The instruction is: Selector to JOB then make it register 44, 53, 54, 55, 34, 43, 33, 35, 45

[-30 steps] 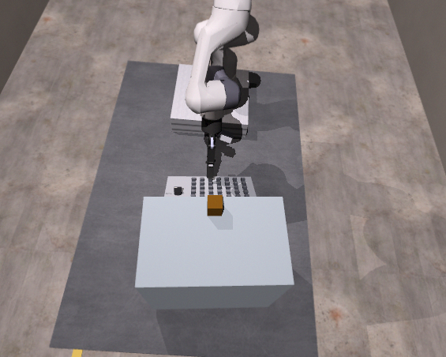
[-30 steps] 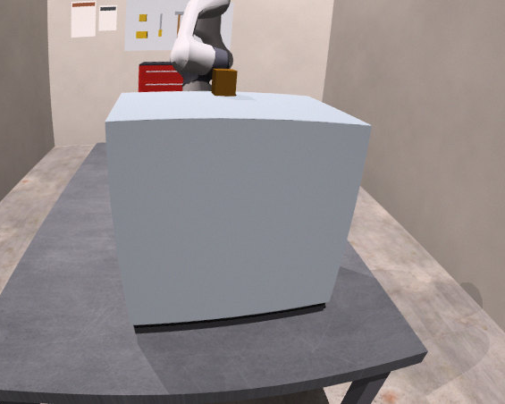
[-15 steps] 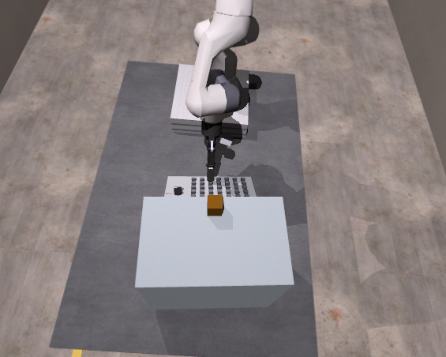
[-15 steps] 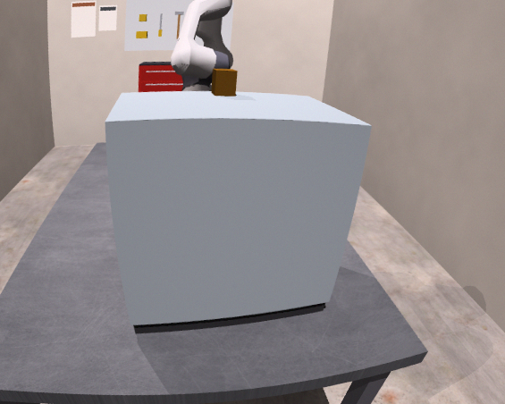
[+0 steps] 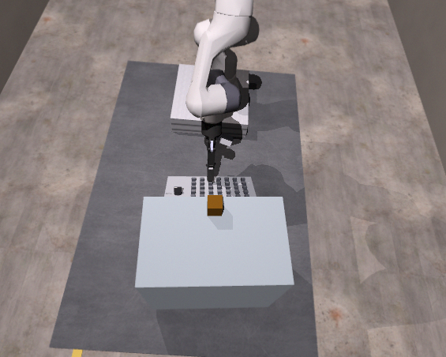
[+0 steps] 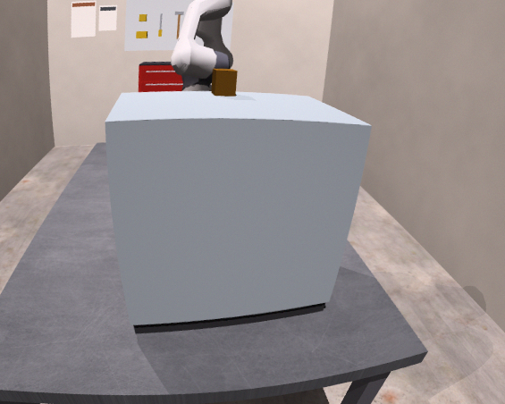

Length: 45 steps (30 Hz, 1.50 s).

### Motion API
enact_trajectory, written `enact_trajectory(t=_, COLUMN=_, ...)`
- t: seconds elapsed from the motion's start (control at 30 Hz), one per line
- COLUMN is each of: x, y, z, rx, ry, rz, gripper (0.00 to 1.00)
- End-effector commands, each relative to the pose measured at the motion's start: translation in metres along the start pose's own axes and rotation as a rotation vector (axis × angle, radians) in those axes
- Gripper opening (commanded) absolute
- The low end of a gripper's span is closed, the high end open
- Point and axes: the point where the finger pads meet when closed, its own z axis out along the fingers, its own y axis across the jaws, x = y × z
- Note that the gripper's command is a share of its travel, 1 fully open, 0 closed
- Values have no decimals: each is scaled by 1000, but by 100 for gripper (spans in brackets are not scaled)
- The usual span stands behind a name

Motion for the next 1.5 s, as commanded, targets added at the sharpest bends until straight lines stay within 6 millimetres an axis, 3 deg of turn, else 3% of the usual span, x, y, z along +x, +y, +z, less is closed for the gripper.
enact_trajectory(t=0.0, x=0, y=2, z=1, rx=-3, ry=1, rz=6, gripper=10)
enact_trajectory(t=1.47, x=0, y=2, z=12, rx=-3, ry=1, rz=6, gripper=10)
